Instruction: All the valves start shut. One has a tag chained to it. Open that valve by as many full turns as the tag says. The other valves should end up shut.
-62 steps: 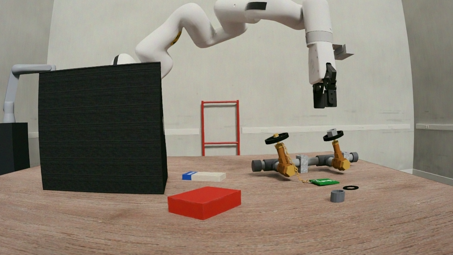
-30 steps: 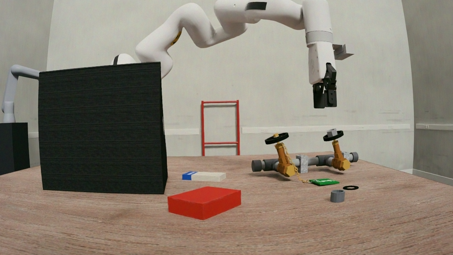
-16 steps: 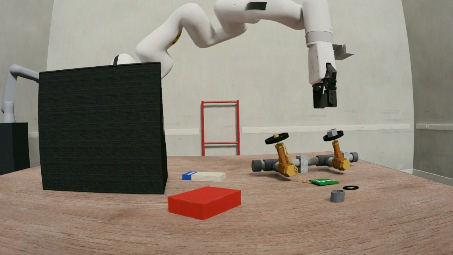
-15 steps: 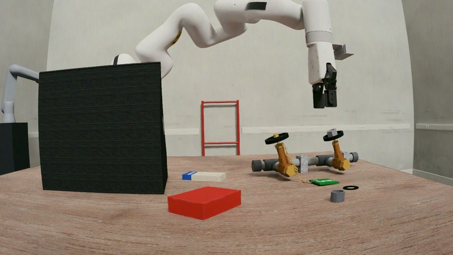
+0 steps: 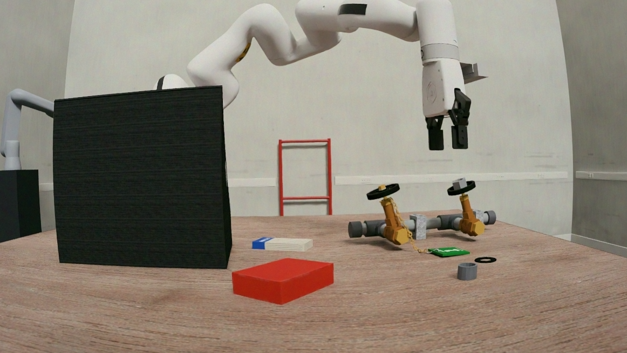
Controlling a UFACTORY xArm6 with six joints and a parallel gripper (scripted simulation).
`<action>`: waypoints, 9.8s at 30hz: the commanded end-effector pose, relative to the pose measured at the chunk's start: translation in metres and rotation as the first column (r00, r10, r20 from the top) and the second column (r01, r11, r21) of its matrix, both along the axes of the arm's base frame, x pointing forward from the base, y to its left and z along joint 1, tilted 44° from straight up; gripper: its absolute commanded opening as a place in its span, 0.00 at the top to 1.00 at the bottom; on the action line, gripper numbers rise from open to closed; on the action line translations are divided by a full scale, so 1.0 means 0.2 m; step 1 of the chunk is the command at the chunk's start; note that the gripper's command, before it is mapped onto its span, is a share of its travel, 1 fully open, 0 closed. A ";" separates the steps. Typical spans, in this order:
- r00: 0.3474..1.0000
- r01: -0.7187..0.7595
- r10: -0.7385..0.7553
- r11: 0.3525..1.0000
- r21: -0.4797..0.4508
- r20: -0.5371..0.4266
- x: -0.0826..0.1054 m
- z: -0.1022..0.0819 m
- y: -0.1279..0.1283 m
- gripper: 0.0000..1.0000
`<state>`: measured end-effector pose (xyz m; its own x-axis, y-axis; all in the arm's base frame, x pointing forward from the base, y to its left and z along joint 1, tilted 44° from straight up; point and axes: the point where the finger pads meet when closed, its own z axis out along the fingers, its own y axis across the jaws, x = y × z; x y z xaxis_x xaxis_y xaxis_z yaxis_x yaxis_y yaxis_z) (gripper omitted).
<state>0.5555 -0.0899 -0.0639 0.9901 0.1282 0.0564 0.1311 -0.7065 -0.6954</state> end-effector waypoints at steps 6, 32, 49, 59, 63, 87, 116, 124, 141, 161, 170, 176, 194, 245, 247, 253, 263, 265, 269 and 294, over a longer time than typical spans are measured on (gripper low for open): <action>0.966 -0.166 0.162 0.986 0.003 0.199 -0.01 0.03 0.02 0.00; 0.131 -0.677 0.643 0.614 -0.406 0.754 -0.13 0.12 0.15 0.00; -0.576 -0.562 0.564 0.252 -0.787 0.592 -0.28 0.17 0.24 0.00; -0.865 -0.339 0.368 0.073 -0.938 0.341 -0.37 0.19 0.28 0.00; -0.939 -0.223 0.264 0.016 -0.975 0.220 -0.42 0.19 0.29 0.00; -0.763 0.527 -0.450 -0.017 -0.850 -0.464 -0.60 0.20 0.35 0.00; -0.113 0.864 -0.711 0.275 -0.423 -0.694 -0.63 0.20 0.35 0.00; -0.113 0.863 -0.711 0.275 -0.423 -0.694 -0.62 0.19 0.36 0.00; -0.113 0.863 -0.711 0.275 -0.423 -0.694 -0.59 0.10 0.46 0.00; -0.113 0.863 -0.711 0.276 -0.423 -0.694 -0.55 0.00 0.56 0.00; -0.113 0.863 -0.711 0.276 -0.423 -0.694 -0.55 0.00 0.56 1.00; -0.113 0.863 -0.711 0.276 -0.423 -0.694 -0.55 0.00 0.56 1.00; -0.110 0.864 -0.712 0.277 -0.421 -0.694 -0.55 0.00 0.56 1.00; 0.951 0.102 -0.101 0.995 0.012 0.293 -0.55 0.00 0.56 1.00; 0.938 0.045 -0.040 0.999 -0.004 0.345 -0.55 0.00 0.56 1.00; 0.845 -0.144 0.165 0.986 -0.082 0.509 -0.55 0.00 0.56 1.00; 0.563 -0.380 0.444 0.888 -0.258 0.697 -0.55 0.00 0.56 1.00; 0.492 -0.414 0.487 0.860 -0.298 0.721 -0.55 0.00 0.56 1.00; 0.331 -0.465 0.560 0.797 -0.386 0.759 -0.55 0.00 0.56 1.00; 0.253 -0.481 0.588 0.765 -0.428 0.768 -0.55 0.00 0.56 0.00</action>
<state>0.4438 0.0235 -0.0651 0.1426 0.6652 0.7329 0.9574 -0.2807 0.0685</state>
